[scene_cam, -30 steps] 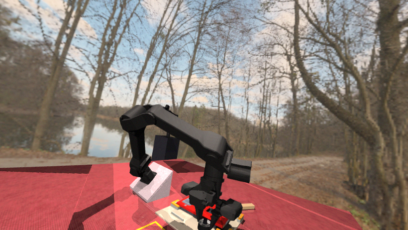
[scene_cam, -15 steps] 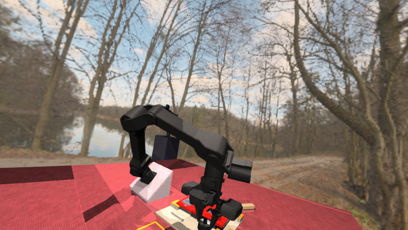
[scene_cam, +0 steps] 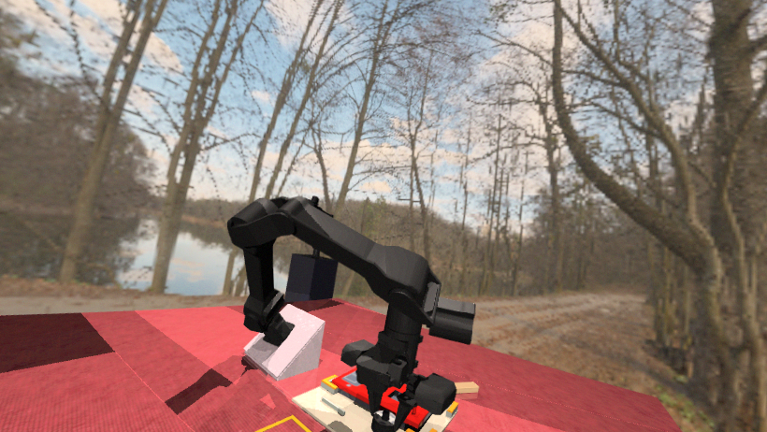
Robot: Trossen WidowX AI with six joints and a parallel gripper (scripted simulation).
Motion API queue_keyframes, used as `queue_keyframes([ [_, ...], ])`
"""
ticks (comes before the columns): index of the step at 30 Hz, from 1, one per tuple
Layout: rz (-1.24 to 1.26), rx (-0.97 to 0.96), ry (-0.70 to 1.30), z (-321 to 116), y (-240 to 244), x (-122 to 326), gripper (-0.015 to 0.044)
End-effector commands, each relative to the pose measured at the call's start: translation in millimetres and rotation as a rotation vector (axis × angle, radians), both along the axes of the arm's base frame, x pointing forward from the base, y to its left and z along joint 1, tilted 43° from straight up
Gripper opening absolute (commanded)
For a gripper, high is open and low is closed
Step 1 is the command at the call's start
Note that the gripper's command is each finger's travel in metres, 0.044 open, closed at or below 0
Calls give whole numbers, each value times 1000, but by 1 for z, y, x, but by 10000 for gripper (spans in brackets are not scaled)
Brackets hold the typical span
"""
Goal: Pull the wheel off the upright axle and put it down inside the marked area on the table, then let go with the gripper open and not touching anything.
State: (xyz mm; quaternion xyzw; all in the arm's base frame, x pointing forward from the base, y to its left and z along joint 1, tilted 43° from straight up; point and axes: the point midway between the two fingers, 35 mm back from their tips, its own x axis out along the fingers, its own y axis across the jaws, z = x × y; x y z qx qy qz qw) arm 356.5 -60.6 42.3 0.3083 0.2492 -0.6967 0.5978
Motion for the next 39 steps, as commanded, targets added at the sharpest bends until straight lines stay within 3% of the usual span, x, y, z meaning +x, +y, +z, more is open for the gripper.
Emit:
queue_keyframes([
  [1, 22, 6, -9, 10, 12, 1, 0],
  [39, 24, 5, -7, 19, 21, 1, 0],
])
